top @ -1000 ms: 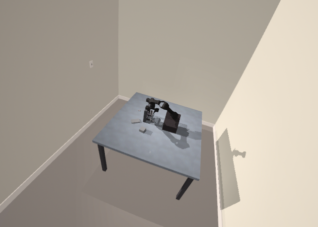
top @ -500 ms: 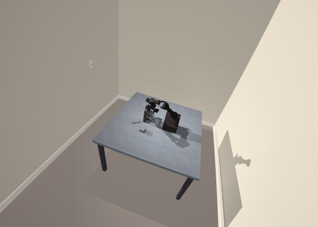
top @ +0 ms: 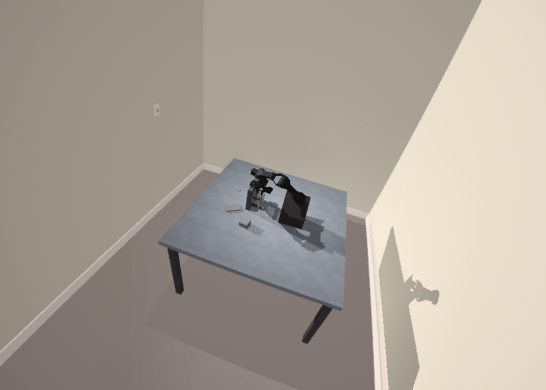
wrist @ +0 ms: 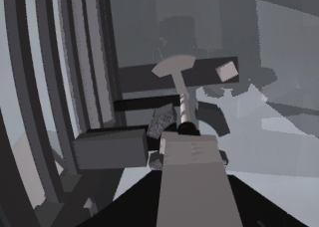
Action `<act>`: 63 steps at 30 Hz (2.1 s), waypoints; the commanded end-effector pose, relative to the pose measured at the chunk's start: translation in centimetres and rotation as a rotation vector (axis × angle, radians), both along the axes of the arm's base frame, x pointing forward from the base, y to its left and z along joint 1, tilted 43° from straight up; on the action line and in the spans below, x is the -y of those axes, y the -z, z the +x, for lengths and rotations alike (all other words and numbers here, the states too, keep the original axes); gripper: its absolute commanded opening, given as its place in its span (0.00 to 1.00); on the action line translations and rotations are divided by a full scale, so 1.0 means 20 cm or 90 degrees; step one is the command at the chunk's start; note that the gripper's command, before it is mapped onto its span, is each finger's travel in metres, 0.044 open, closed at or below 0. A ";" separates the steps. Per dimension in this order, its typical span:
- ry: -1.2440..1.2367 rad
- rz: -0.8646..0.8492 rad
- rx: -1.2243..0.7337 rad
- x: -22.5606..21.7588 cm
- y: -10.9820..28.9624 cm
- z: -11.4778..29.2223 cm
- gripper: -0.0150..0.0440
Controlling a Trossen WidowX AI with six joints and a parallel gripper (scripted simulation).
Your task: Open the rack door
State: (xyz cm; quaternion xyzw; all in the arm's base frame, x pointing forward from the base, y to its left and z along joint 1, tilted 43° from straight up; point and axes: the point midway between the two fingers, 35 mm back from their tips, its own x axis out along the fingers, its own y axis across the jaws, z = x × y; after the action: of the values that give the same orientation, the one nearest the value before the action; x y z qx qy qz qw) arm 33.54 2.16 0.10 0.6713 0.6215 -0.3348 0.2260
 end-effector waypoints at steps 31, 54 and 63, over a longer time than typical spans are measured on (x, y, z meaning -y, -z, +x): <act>-0.255 -0.003 0.237 0.06 0.06 -0.15 0.28; -0.419 -0.004 0.388 0.18 0.17 -0.31 0.28; -0.479 -0.005 0.443 0.23 0.22 -0.36 0.28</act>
State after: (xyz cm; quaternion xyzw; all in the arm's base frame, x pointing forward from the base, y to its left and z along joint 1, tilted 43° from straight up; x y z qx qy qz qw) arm 26.54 -2.19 -3.92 0.4904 0.7084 -0.0153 0.5074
